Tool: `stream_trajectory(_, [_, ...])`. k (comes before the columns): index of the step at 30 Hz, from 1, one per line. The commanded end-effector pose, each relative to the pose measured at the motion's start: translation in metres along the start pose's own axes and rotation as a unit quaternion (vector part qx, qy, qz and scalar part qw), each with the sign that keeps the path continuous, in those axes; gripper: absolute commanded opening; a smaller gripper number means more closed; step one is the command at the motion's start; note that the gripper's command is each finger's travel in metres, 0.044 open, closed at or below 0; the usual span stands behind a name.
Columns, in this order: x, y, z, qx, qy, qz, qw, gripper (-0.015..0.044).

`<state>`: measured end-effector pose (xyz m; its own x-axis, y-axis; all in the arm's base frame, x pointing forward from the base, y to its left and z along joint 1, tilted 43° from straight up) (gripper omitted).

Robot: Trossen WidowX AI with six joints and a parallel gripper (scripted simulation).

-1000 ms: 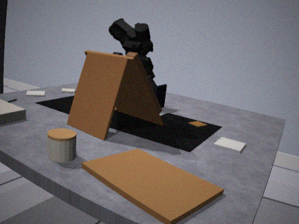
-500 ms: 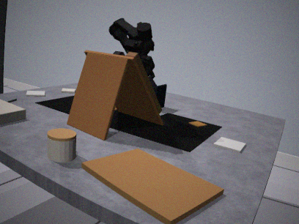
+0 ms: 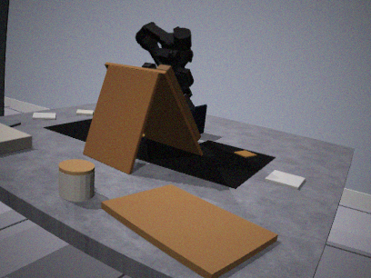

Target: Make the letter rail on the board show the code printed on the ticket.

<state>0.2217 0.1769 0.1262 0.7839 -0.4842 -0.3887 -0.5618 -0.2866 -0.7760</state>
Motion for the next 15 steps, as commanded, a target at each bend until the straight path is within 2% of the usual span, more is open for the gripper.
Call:
stream_trajectory(1, [-0.0031,-0.0008,0.0003,0.002,0.000,-0.002,1.000,0.0295])
stream_trajectory(15, [-0.0088,-0.0005,0.0003,0.002,0.000,-0.002,1.000,0.0295])
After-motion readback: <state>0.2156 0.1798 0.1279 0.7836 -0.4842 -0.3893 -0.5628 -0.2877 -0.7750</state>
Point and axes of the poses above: the point midway between the two fingers, 35 mm back from their tips, its own x axis out along the fingers, its own z axis across the jaws, y = z × x, the point moved 10 cm from there along -x, back along the fingers, and after that the axes turned 14 degrees about x, right-handed, at the moved point
